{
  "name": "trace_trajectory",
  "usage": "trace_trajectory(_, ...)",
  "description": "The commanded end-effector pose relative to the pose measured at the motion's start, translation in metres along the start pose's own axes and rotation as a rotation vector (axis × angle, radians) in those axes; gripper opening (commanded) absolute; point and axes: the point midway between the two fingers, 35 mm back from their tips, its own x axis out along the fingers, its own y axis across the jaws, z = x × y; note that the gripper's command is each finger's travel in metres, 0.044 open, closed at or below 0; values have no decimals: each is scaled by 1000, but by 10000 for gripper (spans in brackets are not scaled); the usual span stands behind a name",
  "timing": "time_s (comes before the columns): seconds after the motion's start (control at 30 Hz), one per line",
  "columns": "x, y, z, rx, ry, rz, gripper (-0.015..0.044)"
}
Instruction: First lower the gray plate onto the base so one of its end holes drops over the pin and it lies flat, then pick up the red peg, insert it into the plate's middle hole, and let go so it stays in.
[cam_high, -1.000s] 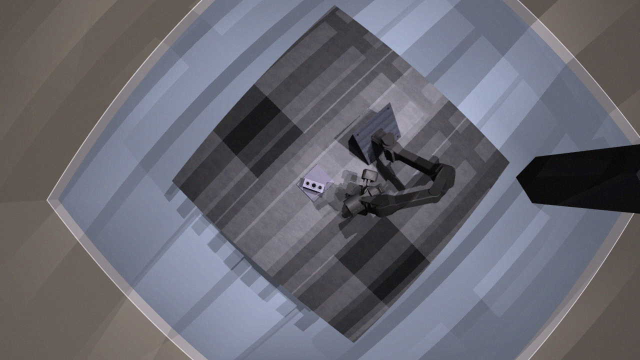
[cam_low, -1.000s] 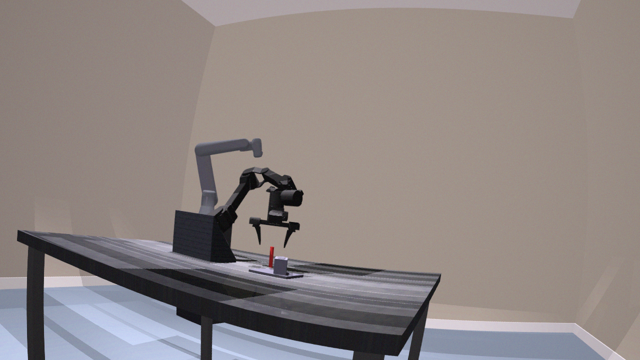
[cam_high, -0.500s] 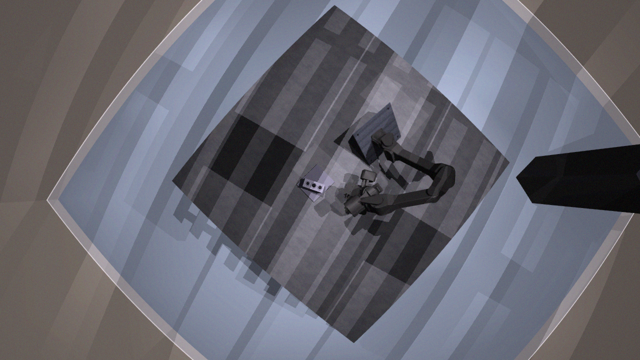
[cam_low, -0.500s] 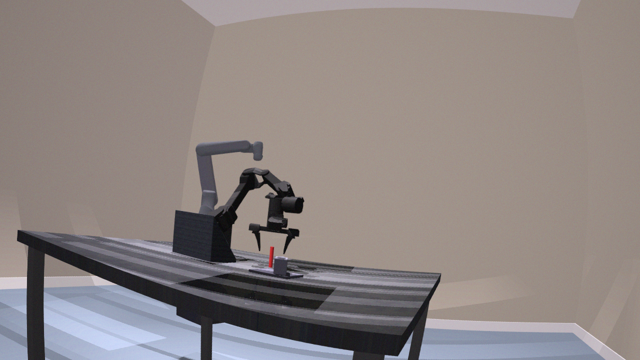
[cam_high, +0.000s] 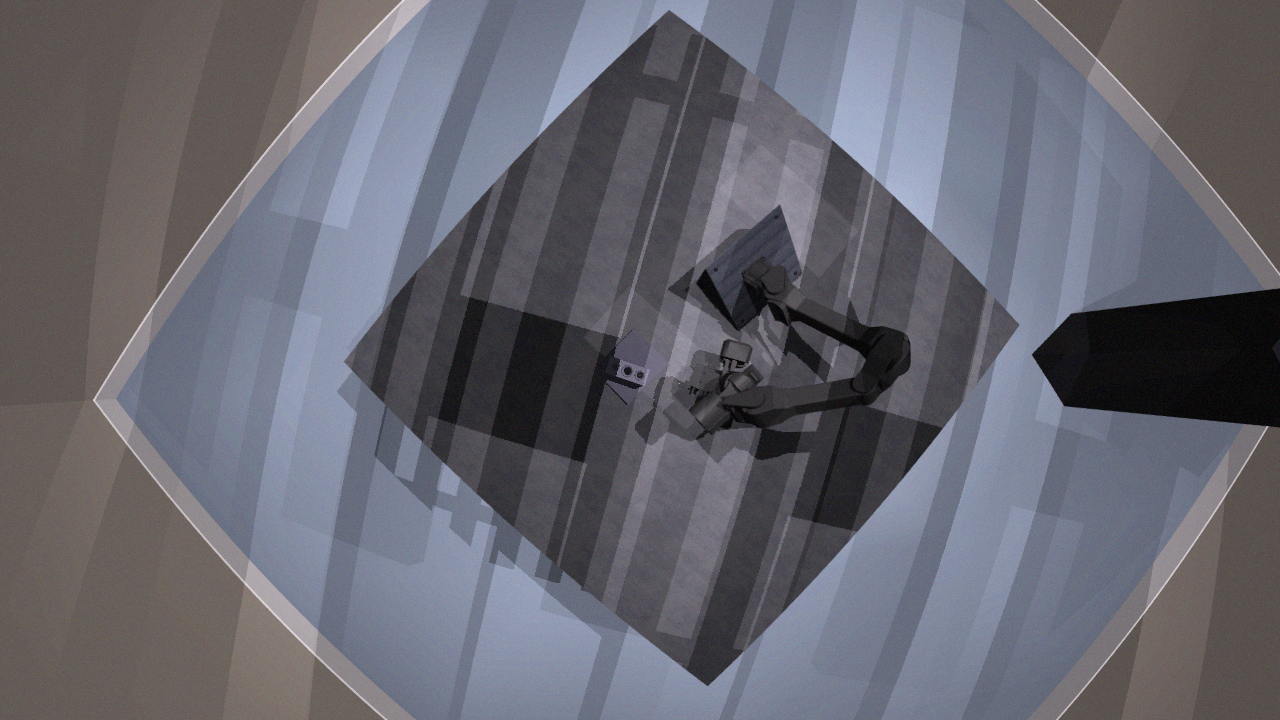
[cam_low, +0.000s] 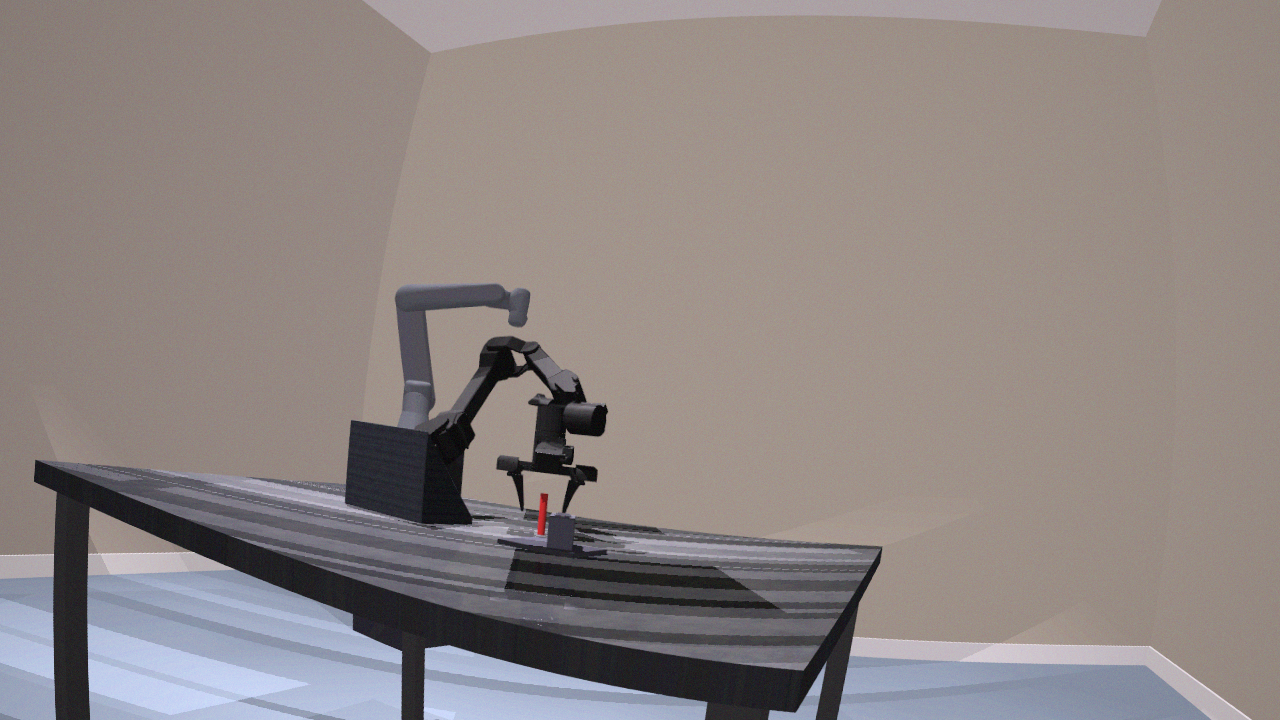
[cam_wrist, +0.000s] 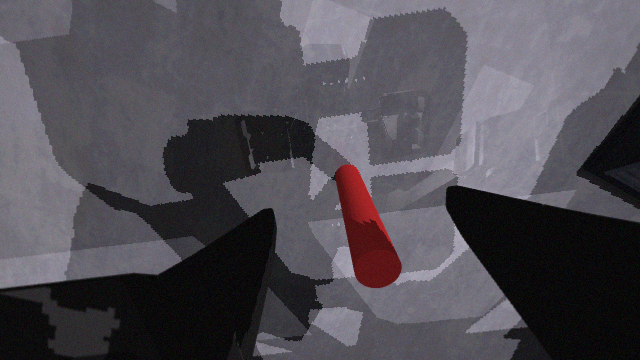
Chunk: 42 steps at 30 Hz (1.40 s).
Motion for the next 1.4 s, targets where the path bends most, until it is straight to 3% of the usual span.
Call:
trace_trajectory(0.0,1,1,0,0,1,4,256)
trace_trajectory(0.3,1,1,0,0,1,4,20)
trace_trajectory(0.4,1,1,0,0,1,4,0)
trace_trajectory(0.77,-4,1,1,0,-1,3,0)
trace_trajectory(1.37,-58,4,7,2,-12,-4,0)
